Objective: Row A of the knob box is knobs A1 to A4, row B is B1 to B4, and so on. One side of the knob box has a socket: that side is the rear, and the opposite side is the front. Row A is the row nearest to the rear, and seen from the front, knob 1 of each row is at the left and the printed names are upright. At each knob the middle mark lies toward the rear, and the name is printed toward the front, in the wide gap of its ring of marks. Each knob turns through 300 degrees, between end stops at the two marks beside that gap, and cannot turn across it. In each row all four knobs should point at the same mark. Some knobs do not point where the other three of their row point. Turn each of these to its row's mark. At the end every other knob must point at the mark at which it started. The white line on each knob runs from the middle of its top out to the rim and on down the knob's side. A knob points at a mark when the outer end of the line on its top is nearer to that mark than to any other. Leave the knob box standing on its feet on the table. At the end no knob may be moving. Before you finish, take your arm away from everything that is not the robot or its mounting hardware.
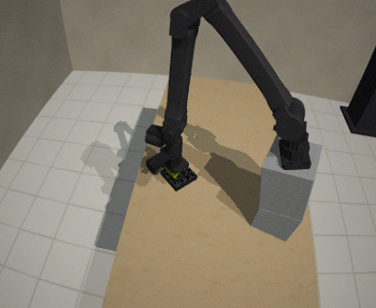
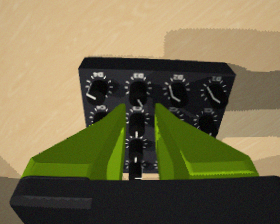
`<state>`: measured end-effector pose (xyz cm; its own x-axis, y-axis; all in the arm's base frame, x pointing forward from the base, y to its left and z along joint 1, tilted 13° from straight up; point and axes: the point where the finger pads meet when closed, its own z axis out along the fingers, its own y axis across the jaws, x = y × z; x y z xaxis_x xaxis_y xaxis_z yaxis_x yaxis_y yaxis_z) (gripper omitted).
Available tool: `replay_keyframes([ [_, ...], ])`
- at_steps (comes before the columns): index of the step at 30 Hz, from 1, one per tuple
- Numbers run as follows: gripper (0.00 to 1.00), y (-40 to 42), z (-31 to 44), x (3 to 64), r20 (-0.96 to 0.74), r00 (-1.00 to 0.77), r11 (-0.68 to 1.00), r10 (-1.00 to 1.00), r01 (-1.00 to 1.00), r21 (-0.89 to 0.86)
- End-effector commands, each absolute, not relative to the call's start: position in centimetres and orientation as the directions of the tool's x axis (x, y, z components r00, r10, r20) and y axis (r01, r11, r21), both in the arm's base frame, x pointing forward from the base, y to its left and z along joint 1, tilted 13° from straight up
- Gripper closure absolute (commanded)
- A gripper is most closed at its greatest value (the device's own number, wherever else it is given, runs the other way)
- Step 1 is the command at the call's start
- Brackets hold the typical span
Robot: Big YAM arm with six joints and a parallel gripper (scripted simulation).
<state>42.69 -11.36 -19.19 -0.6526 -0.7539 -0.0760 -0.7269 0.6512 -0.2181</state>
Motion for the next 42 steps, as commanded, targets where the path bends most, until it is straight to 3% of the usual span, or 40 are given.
replay_keyframes([
  [1,0.81,-11.53,-19.76,42.43,-0.076,-0.652,0.651,-0.754,-0.729,-0.213],
  [42,0.81,-11.23,-19.81,42.27,-0.076,-0.652,0.651,-0.755,-0.729,-0.212],
])
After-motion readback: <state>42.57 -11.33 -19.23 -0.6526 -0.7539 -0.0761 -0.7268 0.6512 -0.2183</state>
